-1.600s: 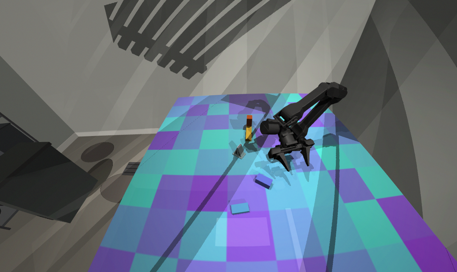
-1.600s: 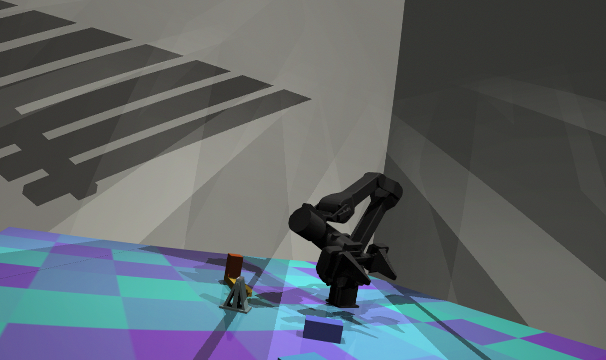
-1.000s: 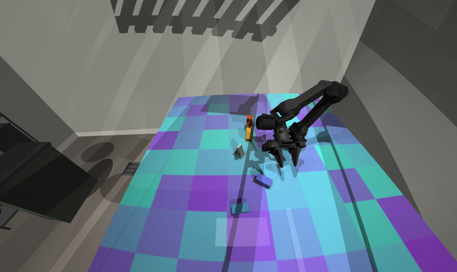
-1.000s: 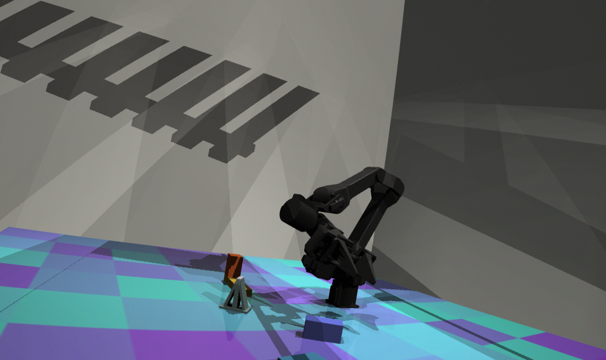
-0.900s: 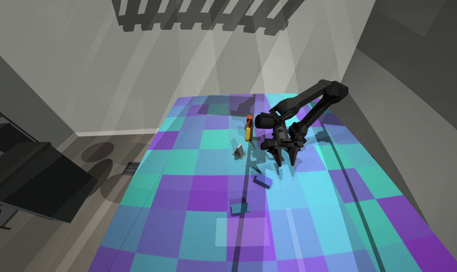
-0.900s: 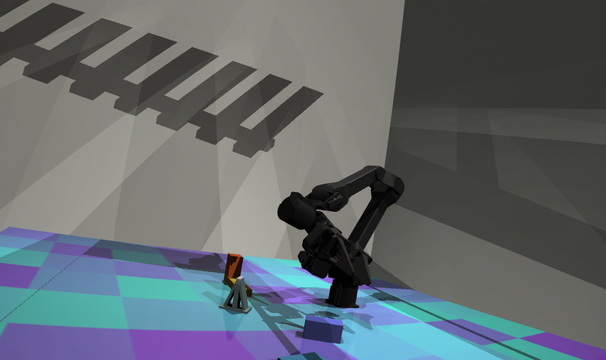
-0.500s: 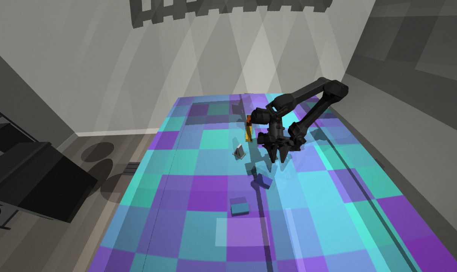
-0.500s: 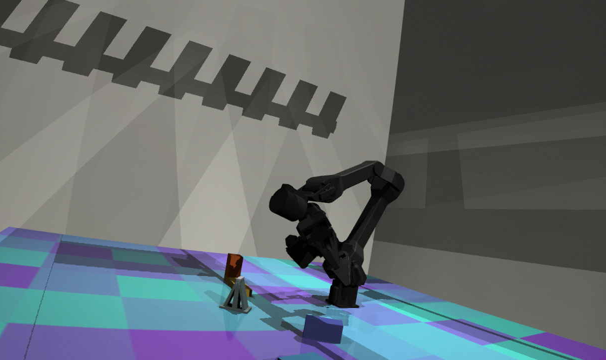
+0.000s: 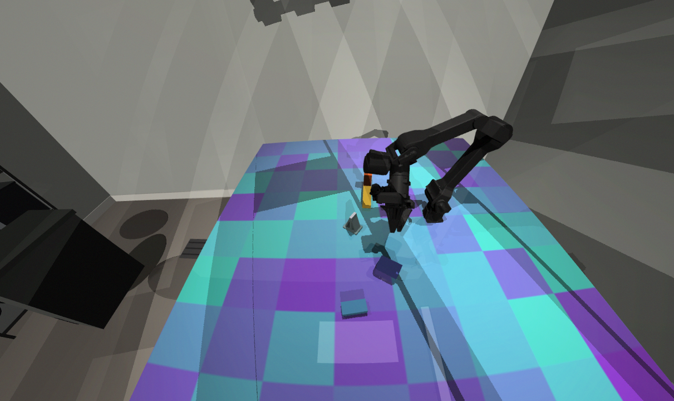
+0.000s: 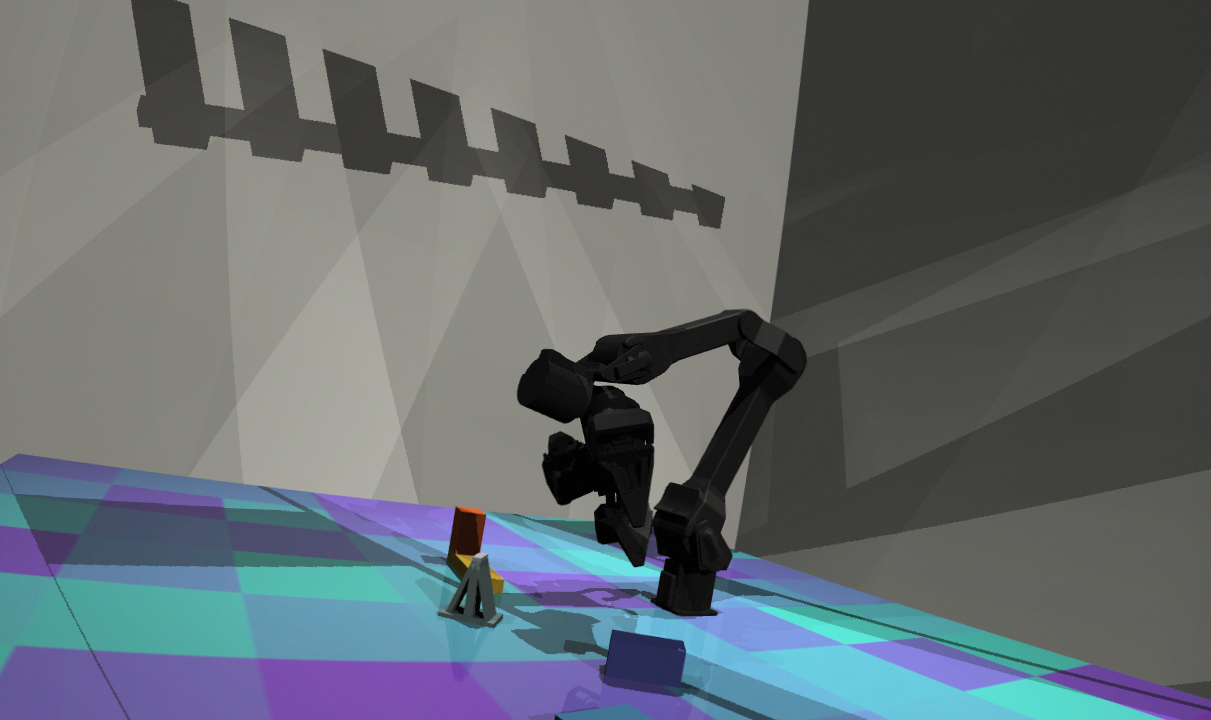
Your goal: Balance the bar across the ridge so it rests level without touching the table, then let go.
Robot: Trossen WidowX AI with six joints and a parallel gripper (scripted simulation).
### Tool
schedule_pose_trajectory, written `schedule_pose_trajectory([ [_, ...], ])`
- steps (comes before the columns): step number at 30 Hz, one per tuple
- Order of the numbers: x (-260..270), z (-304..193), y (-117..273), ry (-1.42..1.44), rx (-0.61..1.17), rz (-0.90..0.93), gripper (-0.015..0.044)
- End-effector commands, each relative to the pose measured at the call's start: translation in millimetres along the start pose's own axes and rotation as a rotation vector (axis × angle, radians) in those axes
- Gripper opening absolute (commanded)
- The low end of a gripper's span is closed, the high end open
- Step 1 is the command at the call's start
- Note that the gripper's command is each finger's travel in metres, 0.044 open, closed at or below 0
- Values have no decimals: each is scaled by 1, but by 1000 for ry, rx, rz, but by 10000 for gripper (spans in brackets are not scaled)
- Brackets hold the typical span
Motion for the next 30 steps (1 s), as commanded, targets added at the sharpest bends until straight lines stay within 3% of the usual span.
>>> schedule_pose_trajectory([
  [1,4,6,6,101,-41,-27,315],
  [30,18,45,54,773,-185,-308,315],
])
Point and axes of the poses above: the point midway between the two fingers, 35 mm back from their tips, its own y axis back along the fingers, its own x axis across the jaws, z = x × y, the point moved 10 cm from there along y, back along the fingers, and after that the axes turned 8 degrees about -y, right-handed, at the moved point
